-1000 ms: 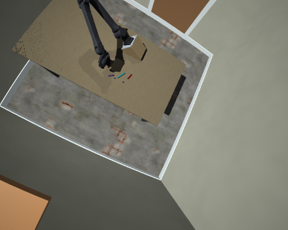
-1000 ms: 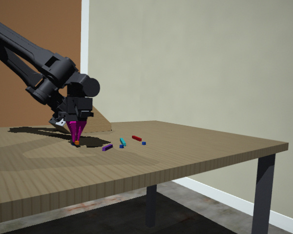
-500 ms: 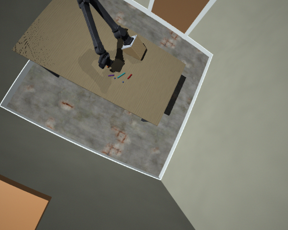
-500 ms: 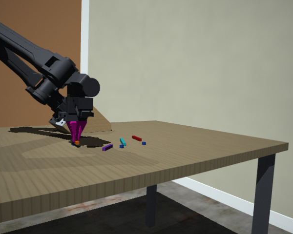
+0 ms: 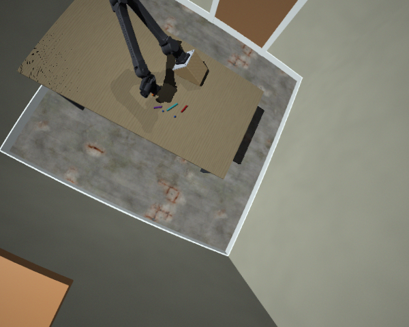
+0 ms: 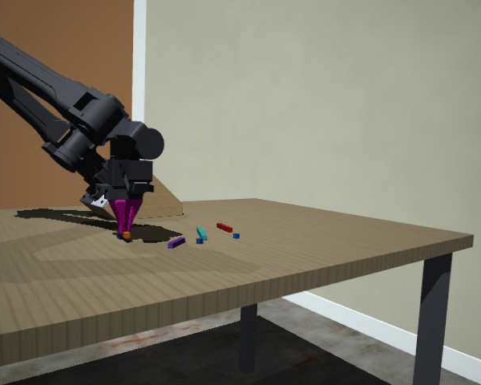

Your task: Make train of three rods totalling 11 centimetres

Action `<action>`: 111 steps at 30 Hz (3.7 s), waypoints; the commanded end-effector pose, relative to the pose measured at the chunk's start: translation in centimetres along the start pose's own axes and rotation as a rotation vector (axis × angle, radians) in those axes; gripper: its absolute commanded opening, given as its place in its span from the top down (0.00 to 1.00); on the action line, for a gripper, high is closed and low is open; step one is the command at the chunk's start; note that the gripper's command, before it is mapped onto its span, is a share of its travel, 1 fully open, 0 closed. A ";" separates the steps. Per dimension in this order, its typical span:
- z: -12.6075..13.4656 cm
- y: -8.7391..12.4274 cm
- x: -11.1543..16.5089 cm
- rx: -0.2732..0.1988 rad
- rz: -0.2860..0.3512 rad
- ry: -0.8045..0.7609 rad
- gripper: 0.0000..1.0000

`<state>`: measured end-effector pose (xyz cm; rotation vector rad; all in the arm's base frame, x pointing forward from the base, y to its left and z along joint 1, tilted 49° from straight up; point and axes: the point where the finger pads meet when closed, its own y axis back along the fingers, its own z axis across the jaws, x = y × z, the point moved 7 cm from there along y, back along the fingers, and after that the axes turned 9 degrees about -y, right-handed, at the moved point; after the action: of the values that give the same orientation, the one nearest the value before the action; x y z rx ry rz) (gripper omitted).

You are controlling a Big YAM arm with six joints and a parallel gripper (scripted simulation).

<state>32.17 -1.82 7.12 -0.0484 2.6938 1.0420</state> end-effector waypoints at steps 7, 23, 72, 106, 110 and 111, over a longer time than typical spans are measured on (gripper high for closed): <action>0.4 -0.1 -0.2 0.001 -0.009 0.010 0.96; 0.2 0.0 -1.0 0.000 -0.012 0.004 0.96; 0.1 -0.1 -1.0 0.001 -0.007 0.003 0.96; 0.1 -0.2 -0.6 0.002 -0.004 0.010 0.96; 0.1 -0.2 -0.6 0.002 -0.004 0.010 0.96; 0.1 -0.2 -0.6 0.002 -0.004 0.010 0.96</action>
<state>32.33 -1.83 7.20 -0.0543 2.6999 1.0441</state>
